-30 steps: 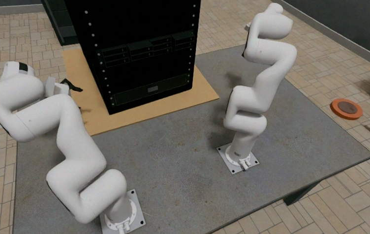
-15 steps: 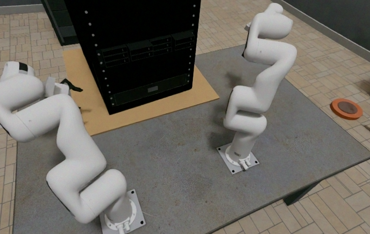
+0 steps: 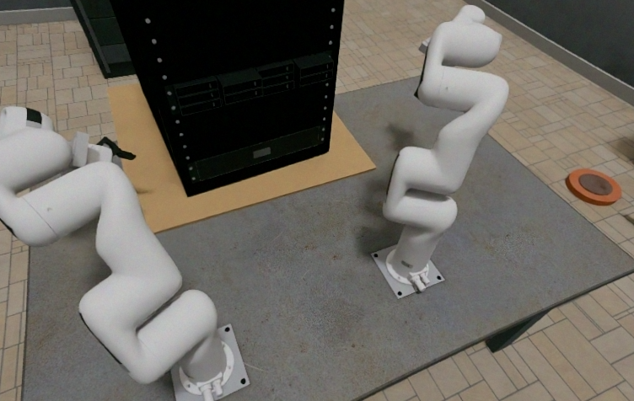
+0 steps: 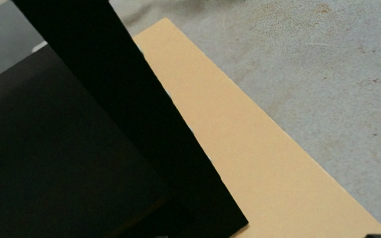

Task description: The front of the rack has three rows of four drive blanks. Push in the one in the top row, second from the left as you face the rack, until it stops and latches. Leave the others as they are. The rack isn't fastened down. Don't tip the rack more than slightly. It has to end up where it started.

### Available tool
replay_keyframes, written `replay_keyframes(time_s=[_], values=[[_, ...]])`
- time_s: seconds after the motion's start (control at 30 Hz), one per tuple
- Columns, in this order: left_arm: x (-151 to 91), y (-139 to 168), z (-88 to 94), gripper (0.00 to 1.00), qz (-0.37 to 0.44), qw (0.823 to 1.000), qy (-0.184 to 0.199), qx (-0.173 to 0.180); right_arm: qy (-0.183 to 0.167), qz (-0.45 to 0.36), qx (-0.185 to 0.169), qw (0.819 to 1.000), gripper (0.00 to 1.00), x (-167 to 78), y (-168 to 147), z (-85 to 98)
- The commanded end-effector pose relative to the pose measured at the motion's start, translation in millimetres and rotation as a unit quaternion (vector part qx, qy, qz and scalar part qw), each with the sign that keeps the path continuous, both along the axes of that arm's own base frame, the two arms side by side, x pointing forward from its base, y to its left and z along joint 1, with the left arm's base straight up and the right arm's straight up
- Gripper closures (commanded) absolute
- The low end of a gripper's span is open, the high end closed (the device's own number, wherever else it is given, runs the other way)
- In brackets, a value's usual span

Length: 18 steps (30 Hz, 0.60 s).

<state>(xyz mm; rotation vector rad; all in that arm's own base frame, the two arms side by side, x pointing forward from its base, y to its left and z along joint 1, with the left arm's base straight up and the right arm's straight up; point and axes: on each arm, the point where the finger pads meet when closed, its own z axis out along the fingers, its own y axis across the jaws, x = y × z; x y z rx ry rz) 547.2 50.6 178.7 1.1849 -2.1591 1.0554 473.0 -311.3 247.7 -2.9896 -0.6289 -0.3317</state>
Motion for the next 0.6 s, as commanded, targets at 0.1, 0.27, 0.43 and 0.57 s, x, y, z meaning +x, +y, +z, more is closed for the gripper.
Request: replay_keyframes(time_s=[0.1, 0.27, 0.43, 0.57], values=[[-7.7, 25.2, 4.3, 0.00, 0.047, 0.998, 0.036, 0.018, -0.002, 0.000, -0.001, 1.000, 0.00, 0.6, -0.5, 2.0], [-19.6, 54.4, 7.1, 0.00, 0.105, 0.990, 0.081, 0.036, -0.002, 0.000, -0.001, 1.000, 0.00, 0.6, -0.5, 2.0], [-33.4, 83.2, 9.9, 0.00, 0.164, 0.977, 0.126, 0.053, -0.002, 0.000, -0.001, 1.000, 0.00, 0.6, -0.5, 2.0], [-46.7, 107.3, 12.4, 0.00, 0.216, 0.960, 0.164, 0.065, -0.002, 0.000, -0.001, 1.000, 0.00, 0.6, -0.3, 2.1]])
